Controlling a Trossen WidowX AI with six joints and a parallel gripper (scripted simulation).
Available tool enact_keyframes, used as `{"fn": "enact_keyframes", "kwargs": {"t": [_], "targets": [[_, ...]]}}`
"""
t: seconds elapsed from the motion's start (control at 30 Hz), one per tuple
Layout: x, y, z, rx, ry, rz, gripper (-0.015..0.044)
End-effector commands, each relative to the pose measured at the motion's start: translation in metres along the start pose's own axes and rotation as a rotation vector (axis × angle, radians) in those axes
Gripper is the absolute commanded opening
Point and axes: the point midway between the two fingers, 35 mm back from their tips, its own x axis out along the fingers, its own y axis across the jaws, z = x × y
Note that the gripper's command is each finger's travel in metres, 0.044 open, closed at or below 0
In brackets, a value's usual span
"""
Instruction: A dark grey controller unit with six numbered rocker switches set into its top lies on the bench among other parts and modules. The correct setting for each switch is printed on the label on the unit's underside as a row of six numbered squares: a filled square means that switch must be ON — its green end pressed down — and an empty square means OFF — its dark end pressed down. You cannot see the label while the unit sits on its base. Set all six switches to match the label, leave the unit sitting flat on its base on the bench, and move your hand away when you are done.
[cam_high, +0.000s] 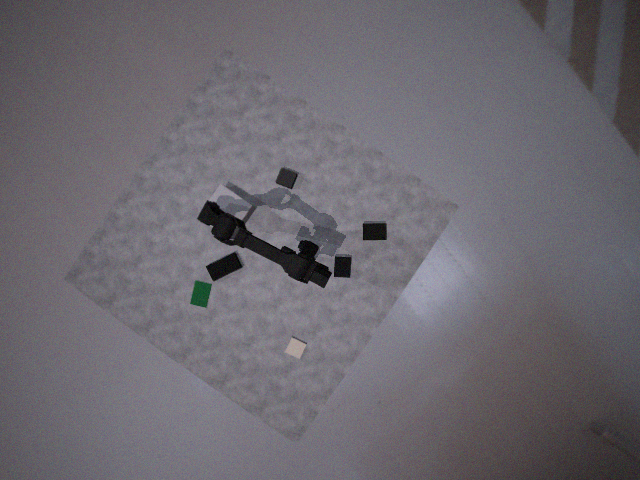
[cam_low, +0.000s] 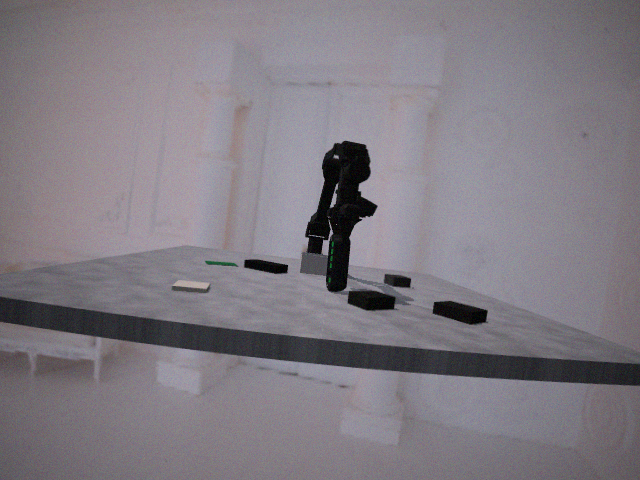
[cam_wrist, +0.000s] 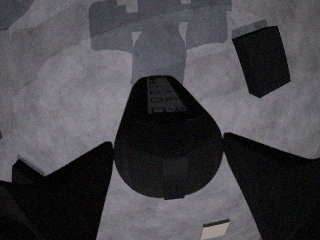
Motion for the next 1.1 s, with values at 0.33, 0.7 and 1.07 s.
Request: {"fn": "enact_keyframes", "kwargs": {"t": [0.33,0.7,1.07], "targets": [[0.006,0.001,0.014,-0.001,-0.011,0.012,0.0338],[0.007,0.001,0.023,-0.001,-0.011,0.012,0.0338],[0.008,0.001,0.032,-0.001,-0.012,0.012,0.0338]]}}
